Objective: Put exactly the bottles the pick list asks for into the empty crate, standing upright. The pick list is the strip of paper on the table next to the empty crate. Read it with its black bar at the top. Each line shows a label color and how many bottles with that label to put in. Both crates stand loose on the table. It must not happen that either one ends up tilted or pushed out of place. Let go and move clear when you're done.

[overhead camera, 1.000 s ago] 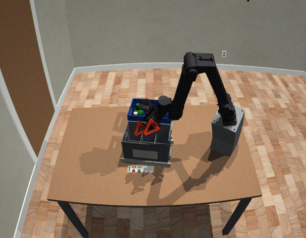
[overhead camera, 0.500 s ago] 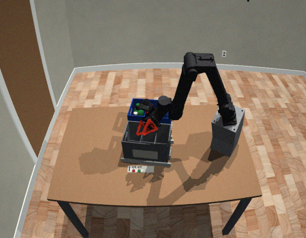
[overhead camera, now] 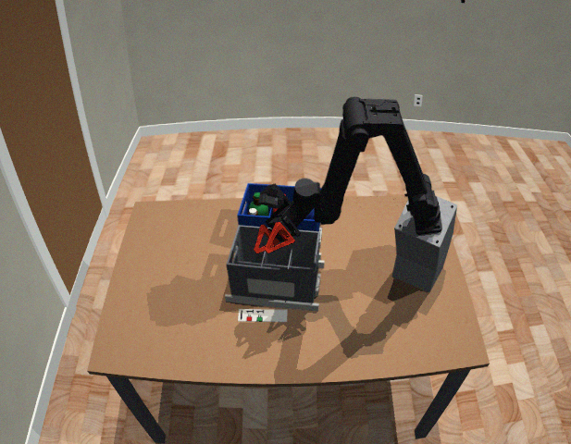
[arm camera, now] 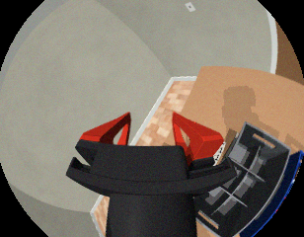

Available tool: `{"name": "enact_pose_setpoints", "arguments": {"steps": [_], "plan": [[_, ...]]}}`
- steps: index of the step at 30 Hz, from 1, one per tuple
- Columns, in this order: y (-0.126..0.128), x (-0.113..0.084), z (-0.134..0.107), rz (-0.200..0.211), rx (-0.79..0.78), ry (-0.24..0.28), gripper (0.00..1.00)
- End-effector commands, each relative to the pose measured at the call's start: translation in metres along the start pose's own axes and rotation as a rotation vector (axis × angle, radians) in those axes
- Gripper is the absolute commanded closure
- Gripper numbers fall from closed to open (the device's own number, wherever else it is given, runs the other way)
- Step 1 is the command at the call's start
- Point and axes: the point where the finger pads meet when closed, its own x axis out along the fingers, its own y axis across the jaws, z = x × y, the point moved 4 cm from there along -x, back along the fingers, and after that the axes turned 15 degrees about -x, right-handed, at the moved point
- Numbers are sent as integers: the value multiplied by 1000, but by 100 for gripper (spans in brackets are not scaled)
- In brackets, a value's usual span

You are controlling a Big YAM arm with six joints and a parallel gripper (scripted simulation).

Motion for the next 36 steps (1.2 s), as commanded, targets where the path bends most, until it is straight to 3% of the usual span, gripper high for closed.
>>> {"name": "enact_pose_setpoints", "arguments": {"steps": [1,12,17,20,21,22,23,25,26,29,30,31,34,36], "plan": [[0,0,0,0,0,0,39],[0,0,0,0,0,0,39],[10,-10,30,-9,2,-8,39],[10,-6,43,0,-16,-18,39],[17,-11,34,-15,-28,24,39],[24,2,29,-11,5,39,39],[21,15,40,-3,-13,25,39],[20,25,40,-3,-12,25,39],[11,28,26,-16,15,42,39],[10,30,26,-16,15,42,39],[20,37,39,-19,2,46,39],[22,42,40,-37,14,70,39],[24,56,35,-36,15,69,39],[27,66,34,-54,25,95,39]]}}
